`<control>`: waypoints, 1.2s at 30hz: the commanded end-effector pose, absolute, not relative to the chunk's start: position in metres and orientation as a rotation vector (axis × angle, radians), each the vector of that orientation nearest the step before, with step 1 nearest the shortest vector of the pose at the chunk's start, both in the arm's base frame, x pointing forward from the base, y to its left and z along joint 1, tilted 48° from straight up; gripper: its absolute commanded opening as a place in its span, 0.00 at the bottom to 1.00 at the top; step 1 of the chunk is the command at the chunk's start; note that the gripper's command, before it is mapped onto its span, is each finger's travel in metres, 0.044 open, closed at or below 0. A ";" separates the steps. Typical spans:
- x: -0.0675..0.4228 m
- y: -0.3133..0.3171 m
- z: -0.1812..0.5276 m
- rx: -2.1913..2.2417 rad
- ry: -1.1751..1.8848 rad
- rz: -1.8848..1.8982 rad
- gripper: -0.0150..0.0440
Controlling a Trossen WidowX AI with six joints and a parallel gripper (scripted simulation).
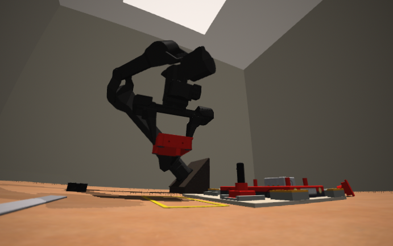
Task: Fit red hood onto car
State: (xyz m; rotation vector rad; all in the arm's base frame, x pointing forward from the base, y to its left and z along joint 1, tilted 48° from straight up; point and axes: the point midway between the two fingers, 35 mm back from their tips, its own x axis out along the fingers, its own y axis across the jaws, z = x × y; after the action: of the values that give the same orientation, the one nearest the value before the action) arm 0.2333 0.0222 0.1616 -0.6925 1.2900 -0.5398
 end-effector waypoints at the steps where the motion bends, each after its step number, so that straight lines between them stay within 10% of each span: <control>1: 0.234 0.023 0.160 -0.692 1.291 -0.539 0.25; 36: 0.285 0.103 0.110 -0.697 1.296 -0.504 0.25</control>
State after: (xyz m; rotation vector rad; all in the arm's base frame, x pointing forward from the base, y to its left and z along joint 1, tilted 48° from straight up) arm 0.2797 0.0925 0.1151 -0.7079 1.3005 -0.5089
